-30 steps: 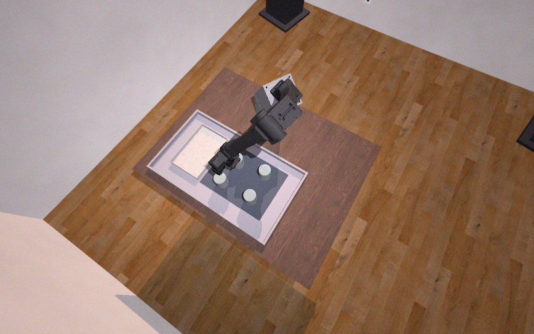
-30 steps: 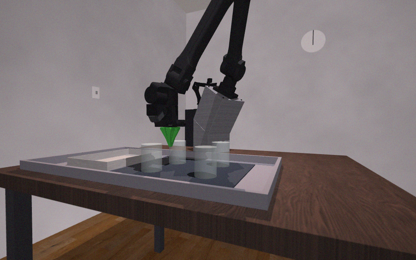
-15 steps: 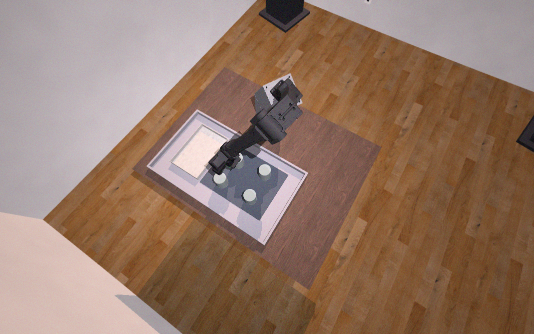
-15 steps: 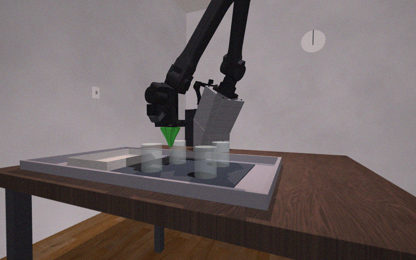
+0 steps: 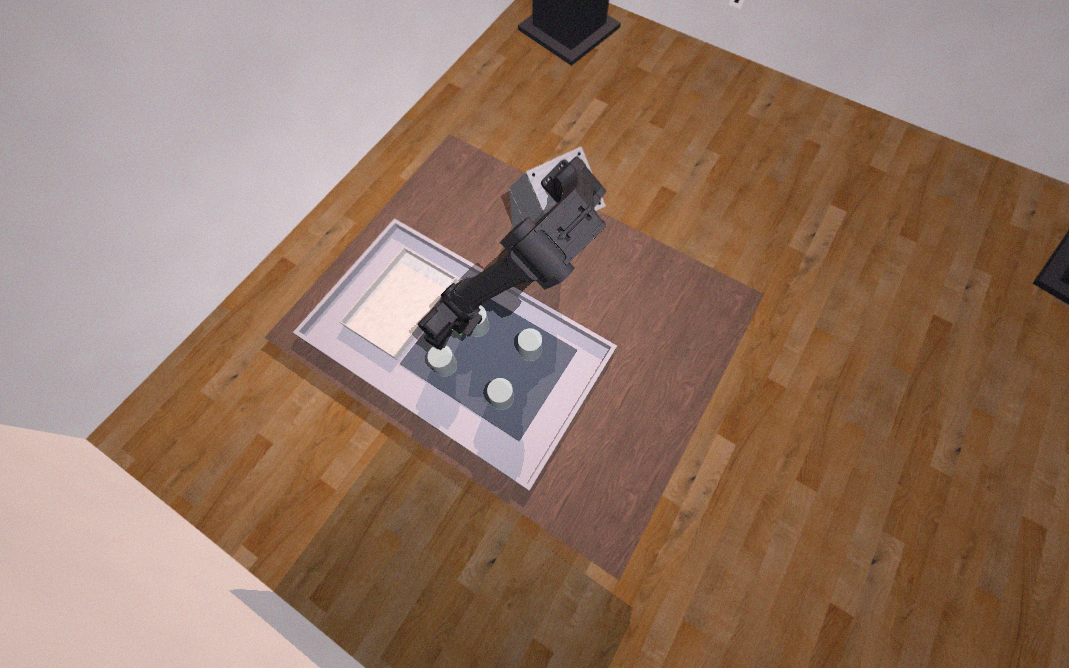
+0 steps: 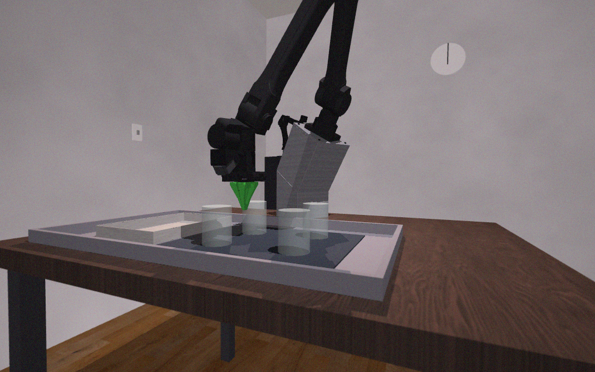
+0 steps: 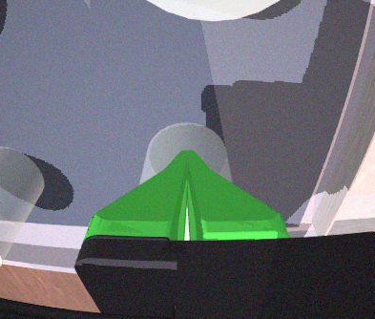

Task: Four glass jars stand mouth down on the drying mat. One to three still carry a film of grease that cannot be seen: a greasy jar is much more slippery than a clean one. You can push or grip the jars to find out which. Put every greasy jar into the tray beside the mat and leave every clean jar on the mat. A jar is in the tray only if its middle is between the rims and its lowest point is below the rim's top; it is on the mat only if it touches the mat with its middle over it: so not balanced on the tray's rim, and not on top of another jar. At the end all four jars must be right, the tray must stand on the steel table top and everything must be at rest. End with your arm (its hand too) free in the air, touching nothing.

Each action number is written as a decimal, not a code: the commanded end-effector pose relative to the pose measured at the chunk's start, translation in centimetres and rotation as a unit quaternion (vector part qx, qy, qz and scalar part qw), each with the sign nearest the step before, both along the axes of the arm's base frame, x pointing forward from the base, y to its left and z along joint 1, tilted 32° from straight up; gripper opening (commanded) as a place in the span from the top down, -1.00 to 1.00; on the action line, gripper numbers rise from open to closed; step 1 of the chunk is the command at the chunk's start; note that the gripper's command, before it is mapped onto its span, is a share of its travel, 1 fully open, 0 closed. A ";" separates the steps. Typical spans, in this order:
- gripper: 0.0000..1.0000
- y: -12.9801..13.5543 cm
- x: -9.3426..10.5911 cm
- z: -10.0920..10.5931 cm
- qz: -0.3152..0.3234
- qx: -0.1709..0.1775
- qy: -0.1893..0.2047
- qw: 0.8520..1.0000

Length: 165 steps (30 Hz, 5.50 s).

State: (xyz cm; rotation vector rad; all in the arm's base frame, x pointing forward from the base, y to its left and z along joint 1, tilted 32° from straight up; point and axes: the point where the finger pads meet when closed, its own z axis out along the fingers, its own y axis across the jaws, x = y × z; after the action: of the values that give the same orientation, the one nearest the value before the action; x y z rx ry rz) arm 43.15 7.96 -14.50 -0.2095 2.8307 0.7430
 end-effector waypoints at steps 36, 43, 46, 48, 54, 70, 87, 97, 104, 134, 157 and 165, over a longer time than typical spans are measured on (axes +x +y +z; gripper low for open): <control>1.00 0.0 -0.4 0.3 -0.001 -0.001 -0.007 1.000; 1.00 -0.1 -0.4 0.3 -0.001 -0.001 -0.007 1.000; 1.00 -0.1 -0.5 0.3 -0.001 -0.001 -0.007 1.000; 1.00 -0.1 -0.5 0.3 -0.001 -0.001 -0.007 1.000; 1.00 -0.1 -0.6 0.3 -0.001 -0.001 -0.007 1.000; 1.00 0.2 2.2 1.0 -0.001 -0.001 -0.007 1.000; 1.00 0.2 3.0 1.2 -0.001 -0.001 -0.007 1.000; 1.00 0.2 3.0 1.2 -0.001 -0.001 -0.007 1.000; 1.00 0.2 3.0 1.2 -0.001 -0.001 -0.007 1.000; 1.00 0.2 3.0 1.2 -0.001 -0.001 -0.007 1.000; 1.00 -3.6 1.7 7.7 -0.001 -0.001 -0.007 1.000; 1.00 -3.6 1.7 7.7 -0.001 -0.001 -0.007 1.000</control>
State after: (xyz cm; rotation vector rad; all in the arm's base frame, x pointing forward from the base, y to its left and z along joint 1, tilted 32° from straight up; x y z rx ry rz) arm 45.29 4.63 -6.58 -0.2030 2.8077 0.7290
